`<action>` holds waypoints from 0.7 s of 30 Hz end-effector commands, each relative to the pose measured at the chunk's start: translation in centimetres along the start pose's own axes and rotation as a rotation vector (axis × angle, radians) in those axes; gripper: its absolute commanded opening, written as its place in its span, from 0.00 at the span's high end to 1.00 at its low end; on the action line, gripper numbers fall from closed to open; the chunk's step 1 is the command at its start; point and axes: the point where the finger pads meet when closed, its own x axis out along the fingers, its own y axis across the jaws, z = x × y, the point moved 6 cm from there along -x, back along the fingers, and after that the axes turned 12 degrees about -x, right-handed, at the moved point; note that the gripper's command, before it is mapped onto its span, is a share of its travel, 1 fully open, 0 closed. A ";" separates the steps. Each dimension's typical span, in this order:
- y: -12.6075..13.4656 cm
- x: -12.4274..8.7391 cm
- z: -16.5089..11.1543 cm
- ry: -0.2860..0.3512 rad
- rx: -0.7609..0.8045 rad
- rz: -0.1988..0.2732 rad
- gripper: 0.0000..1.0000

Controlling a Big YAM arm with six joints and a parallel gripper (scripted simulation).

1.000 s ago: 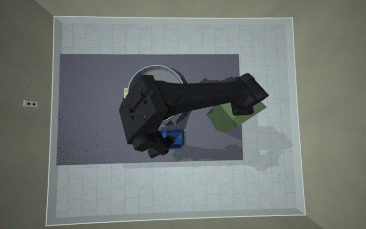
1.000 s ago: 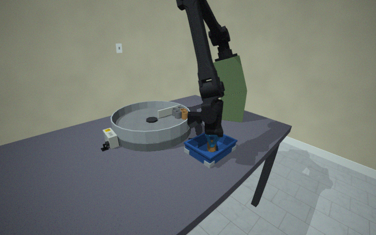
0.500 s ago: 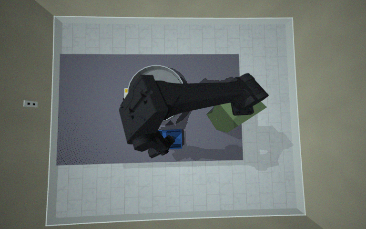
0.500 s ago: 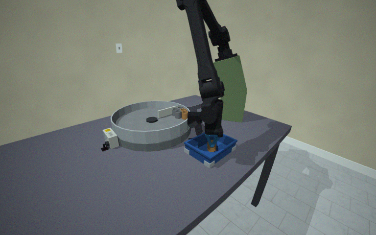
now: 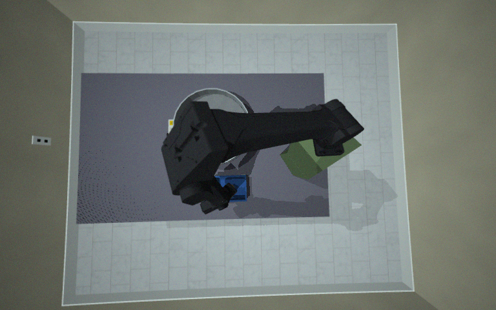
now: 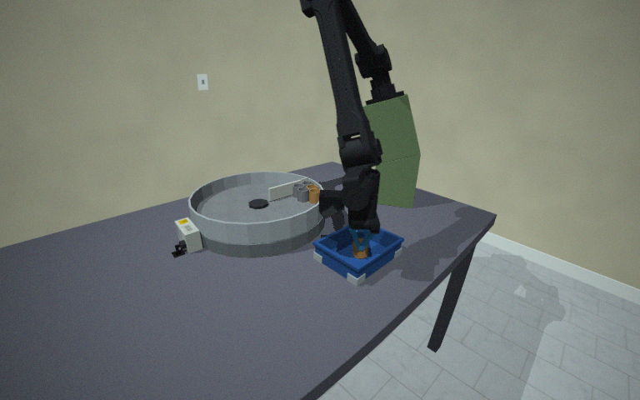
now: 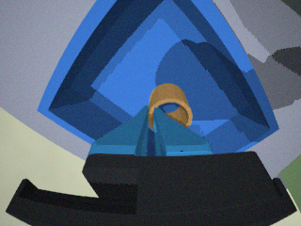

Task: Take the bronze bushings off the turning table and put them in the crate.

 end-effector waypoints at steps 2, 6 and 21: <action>0.9 0.2 1.0 -0.013 0.008 0.022 1.00; 0.9 0.2 1.0 -0.013 0.008 0.022 0.85; 0.9 0.2 1.0 -0.013 0.008 0.022 0.85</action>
